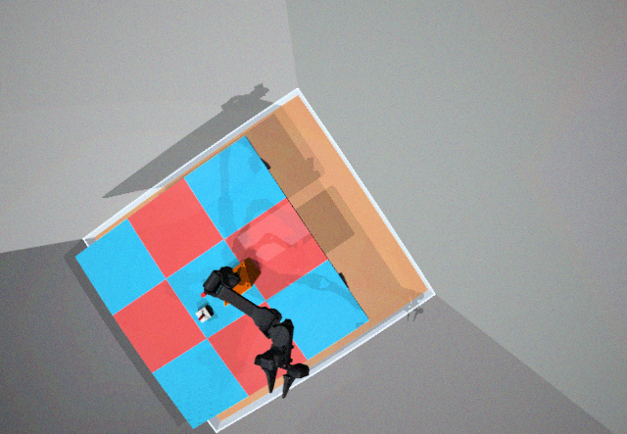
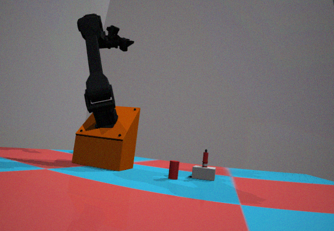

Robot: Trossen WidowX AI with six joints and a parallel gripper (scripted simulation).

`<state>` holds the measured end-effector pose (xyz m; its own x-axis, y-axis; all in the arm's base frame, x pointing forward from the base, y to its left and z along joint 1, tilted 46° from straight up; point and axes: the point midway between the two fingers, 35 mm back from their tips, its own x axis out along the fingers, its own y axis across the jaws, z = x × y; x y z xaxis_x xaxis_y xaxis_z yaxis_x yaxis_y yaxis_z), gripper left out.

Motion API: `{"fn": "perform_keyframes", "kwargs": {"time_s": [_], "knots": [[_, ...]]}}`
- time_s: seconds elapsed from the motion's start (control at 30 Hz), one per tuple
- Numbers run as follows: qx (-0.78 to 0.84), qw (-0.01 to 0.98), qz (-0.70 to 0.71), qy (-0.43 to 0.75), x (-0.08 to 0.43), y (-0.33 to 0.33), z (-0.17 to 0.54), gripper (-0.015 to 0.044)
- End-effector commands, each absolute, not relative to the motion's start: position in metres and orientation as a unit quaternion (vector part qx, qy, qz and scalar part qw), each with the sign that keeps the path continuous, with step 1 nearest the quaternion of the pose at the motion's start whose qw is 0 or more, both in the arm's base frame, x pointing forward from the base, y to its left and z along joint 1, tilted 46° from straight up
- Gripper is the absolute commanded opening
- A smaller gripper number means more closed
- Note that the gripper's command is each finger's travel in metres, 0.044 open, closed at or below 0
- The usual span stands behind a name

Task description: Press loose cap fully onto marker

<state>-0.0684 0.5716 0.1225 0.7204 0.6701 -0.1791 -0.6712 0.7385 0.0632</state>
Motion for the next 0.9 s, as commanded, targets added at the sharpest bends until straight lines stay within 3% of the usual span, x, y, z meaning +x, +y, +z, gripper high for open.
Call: {"fn": "perform_keyframes", "kwargs": {"time_s": [0.0,0.5,0.87], "knots": [[-0.053,0.943,0.312,0.104,0.003,0.562,0.114,0.0238],[-0.203,0.953,0.117,0.193,0.225,0.449,0.082,0.0238],[-0.281,0.907,-0.034,0.313,0.327,0.294,0.059,0.0238]]}}
